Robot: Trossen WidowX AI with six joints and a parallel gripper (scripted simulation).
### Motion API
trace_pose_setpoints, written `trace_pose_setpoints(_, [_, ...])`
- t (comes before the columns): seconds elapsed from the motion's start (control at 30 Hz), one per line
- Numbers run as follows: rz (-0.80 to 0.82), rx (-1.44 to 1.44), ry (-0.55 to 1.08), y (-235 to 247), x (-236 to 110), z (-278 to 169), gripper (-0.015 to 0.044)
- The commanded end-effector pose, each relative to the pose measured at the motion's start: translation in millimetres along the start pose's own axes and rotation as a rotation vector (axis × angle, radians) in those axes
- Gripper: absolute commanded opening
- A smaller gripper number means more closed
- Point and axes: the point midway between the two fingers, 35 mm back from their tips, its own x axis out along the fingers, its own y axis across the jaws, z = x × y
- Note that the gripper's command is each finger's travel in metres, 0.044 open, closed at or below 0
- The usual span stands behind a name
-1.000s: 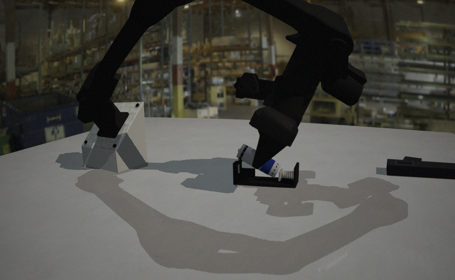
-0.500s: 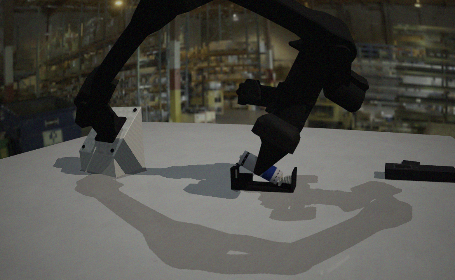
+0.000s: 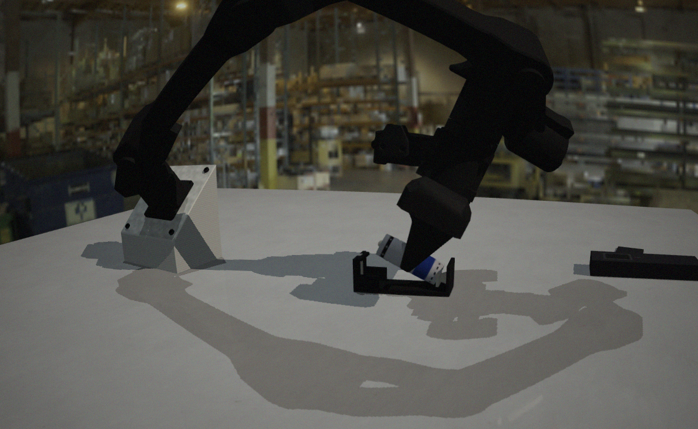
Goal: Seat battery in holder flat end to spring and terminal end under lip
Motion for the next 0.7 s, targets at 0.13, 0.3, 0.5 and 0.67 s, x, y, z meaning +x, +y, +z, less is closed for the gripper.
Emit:
trace_pose_setpoints(0.13, [0.001,-0.003,0.024,0.3,-0.6,-3.7,0.0084])
trace_pose_setpoints(0.3, [-0.001,-0.002,0.044,-0.1,0.2,-4.1,0.0084])
trace_pose_setpoints(0.5, [-0.005,0.000,0.068,-0.6,1.3,-4.4,0.0084])
trace_pose_setpoints(0.67, [-0.007,0.001,0.088,-0.9,2.1,-4.6,0.0084])
